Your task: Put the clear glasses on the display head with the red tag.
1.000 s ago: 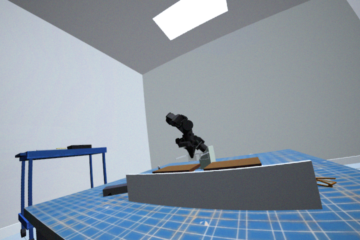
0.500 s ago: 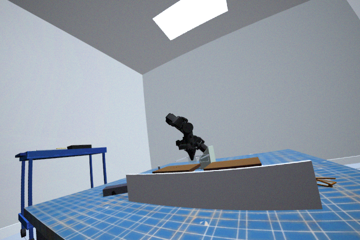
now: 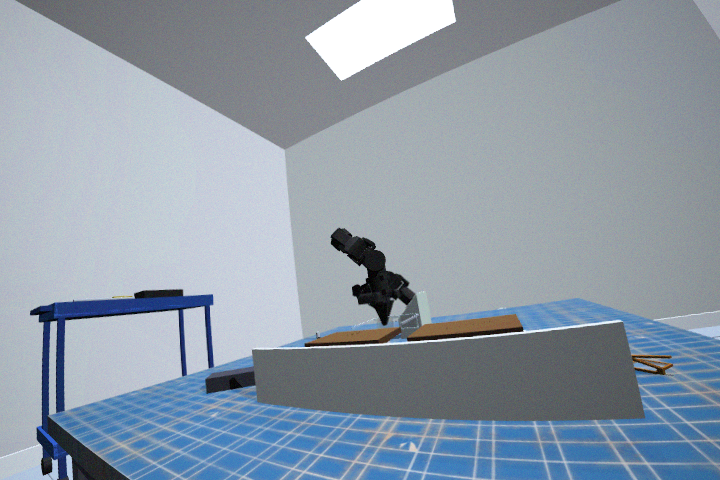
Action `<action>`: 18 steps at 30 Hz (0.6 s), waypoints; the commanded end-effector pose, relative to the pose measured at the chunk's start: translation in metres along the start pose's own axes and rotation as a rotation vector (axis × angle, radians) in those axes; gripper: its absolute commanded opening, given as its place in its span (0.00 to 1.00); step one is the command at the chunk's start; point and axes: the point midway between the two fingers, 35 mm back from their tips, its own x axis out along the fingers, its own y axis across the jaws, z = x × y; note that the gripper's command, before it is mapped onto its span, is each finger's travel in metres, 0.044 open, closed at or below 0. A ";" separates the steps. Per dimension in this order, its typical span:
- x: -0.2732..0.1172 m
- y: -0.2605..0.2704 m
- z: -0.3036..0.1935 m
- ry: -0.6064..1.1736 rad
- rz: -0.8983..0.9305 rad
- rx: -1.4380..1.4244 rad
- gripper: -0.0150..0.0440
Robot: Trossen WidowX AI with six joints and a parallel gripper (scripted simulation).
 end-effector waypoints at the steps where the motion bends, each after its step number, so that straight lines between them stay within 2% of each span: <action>1: 0.006 -0.002 0.000 -0.006 -0.004 -0.008 0.25; 18: 0.019 -0.002 0.002 -0.007 -0.004 -0.008 0.25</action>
